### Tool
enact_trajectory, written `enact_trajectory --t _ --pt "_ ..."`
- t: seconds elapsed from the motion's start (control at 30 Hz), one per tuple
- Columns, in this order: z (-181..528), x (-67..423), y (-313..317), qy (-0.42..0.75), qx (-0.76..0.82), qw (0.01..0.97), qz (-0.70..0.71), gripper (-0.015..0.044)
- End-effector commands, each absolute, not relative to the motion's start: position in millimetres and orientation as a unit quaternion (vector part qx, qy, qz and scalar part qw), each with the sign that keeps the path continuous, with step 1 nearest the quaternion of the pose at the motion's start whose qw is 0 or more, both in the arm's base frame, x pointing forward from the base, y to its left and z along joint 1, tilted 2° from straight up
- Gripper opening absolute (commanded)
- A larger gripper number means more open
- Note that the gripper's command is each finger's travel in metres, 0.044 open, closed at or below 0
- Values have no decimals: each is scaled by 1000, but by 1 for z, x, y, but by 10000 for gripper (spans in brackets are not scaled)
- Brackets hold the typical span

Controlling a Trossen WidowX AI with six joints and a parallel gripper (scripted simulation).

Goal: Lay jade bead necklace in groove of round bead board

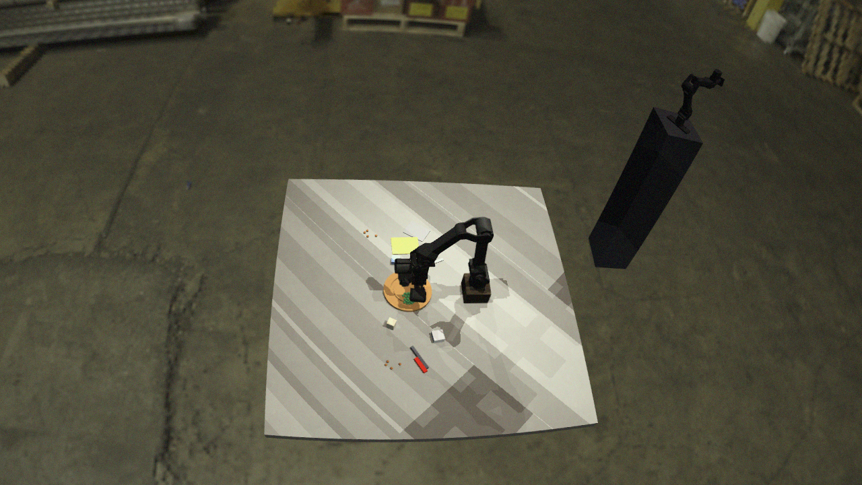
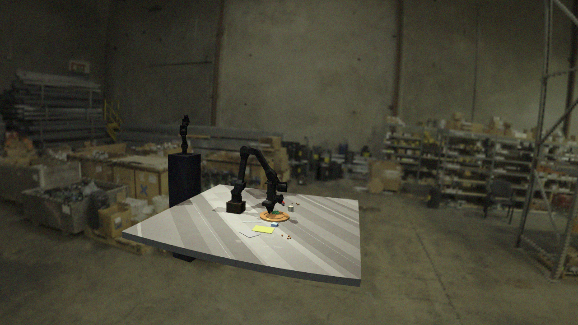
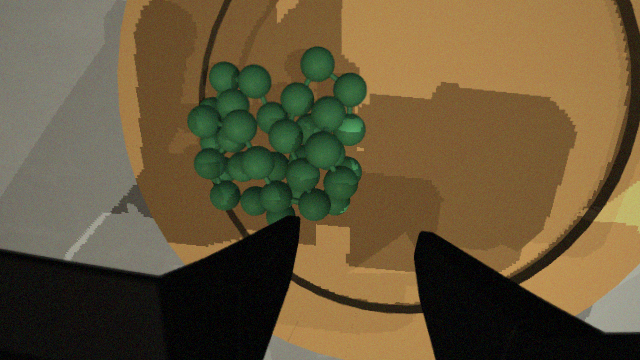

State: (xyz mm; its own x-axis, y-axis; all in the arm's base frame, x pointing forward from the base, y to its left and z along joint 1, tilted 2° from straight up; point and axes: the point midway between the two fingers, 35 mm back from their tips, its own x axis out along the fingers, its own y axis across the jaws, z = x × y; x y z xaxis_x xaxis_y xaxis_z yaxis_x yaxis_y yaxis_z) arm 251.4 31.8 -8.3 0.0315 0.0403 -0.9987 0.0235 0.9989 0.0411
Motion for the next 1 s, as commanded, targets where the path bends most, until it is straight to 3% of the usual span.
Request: enact_trajectory --t 0.0,0.2,0.97 --pt "-8 252 32 696 23 718 6 289" --pt "2 250 32 698 23 716 7 440" --pt "7 247 31 699 23 715 7 440"
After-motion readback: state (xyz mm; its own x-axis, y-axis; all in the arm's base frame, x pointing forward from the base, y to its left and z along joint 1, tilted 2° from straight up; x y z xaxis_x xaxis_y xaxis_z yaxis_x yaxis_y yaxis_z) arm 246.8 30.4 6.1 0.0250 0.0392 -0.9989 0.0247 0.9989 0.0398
